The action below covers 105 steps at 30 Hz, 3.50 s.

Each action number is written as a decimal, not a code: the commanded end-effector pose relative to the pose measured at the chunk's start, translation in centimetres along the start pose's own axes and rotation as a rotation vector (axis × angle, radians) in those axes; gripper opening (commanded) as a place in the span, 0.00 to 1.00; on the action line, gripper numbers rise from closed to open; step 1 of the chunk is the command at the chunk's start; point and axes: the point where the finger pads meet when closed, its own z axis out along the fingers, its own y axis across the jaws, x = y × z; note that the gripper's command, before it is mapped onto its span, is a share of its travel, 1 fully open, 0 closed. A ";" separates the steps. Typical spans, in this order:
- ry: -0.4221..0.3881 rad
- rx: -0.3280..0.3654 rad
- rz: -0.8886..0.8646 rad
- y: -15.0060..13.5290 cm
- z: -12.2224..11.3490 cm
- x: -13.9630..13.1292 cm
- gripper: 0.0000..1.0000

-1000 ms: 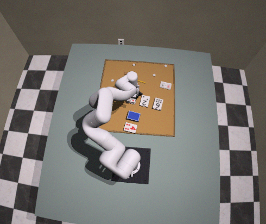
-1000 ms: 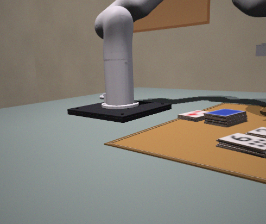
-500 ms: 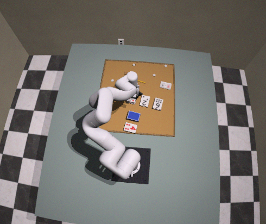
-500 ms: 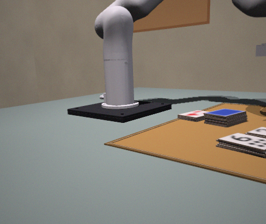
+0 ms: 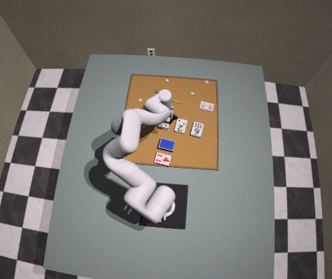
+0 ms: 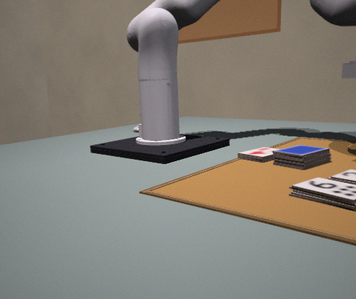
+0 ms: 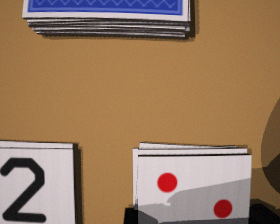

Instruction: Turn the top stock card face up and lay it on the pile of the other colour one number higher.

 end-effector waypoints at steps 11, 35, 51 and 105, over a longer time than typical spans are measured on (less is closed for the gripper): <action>-0.004 -0.001 0.000 0.0 -0.2 -0.1 0.87; -0.004 -0.001 0.000 0.0 -0.2 -0.1 0.87; -0.004 -0.001 0.000 0.0 -0.2 -0.1 0.87; -0.004 -0.001 0.000 0.0 -10.2 -0.1 1.00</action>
